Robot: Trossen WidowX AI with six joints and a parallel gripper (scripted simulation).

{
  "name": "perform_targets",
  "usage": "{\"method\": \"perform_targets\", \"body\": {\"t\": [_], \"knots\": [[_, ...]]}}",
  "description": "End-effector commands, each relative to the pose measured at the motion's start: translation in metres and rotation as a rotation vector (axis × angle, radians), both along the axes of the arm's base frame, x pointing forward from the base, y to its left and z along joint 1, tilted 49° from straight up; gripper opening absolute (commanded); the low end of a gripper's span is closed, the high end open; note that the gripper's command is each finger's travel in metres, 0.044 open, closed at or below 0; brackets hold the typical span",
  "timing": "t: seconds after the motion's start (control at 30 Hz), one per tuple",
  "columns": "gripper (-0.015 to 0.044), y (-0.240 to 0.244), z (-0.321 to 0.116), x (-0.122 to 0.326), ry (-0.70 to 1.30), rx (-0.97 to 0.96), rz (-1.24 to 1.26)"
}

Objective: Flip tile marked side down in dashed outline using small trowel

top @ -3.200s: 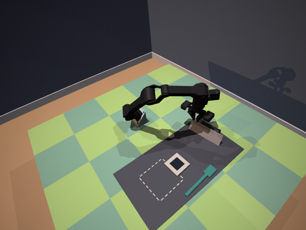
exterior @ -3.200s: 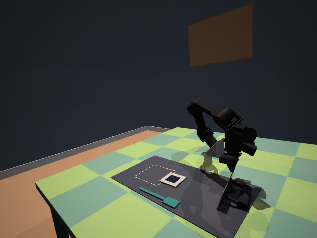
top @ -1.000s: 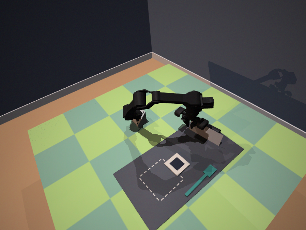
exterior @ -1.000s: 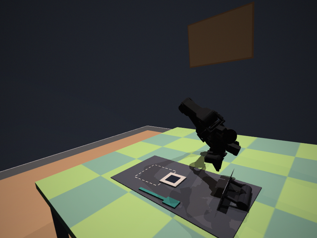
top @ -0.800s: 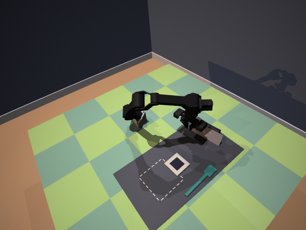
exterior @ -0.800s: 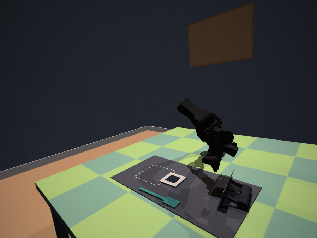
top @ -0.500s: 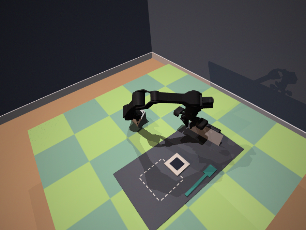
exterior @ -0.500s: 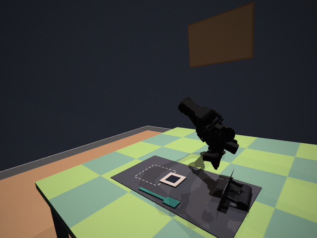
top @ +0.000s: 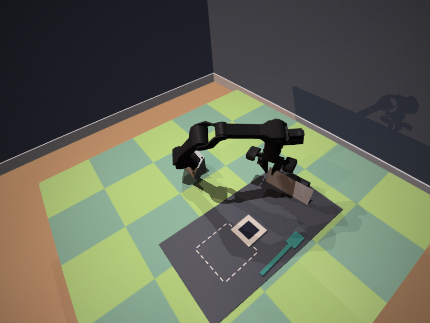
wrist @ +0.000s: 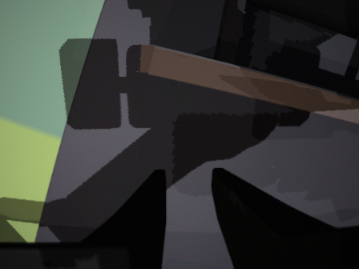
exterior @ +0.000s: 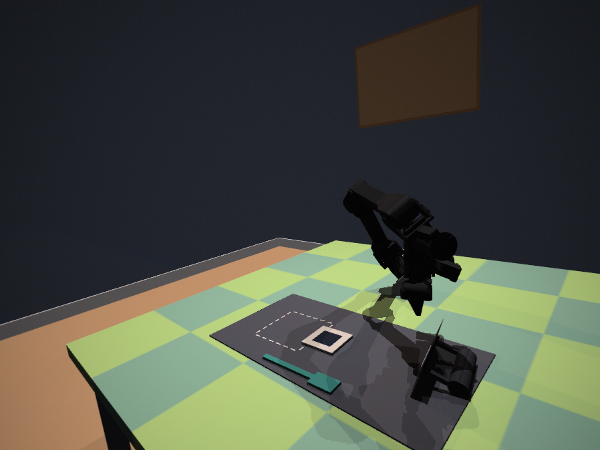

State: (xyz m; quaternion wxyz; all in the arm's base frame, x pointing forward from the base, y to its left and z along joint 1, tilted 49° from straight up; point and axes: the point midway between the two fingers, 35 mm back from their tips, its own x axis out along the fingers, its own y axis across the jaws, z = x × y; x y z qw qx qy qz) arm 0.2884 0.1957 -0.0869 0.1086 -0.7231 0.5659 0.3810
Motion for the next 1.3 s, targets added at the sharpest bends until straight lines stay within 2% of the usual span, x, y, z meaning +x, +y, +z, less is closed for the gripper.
{"method": "perform_targets", "body": {"t": [0.0, 1.1, 1.27], "knots": [[0.01, 0.008, -0.01, -0.004, 0.111, -0.01, 0.095], [0.01, 0.062, -0.082, -0.034, 0.95, -0.082, 0.867], [0.01, 0.064, -0.086, -0.036, 0.988, -0.086, 0.902]]}}
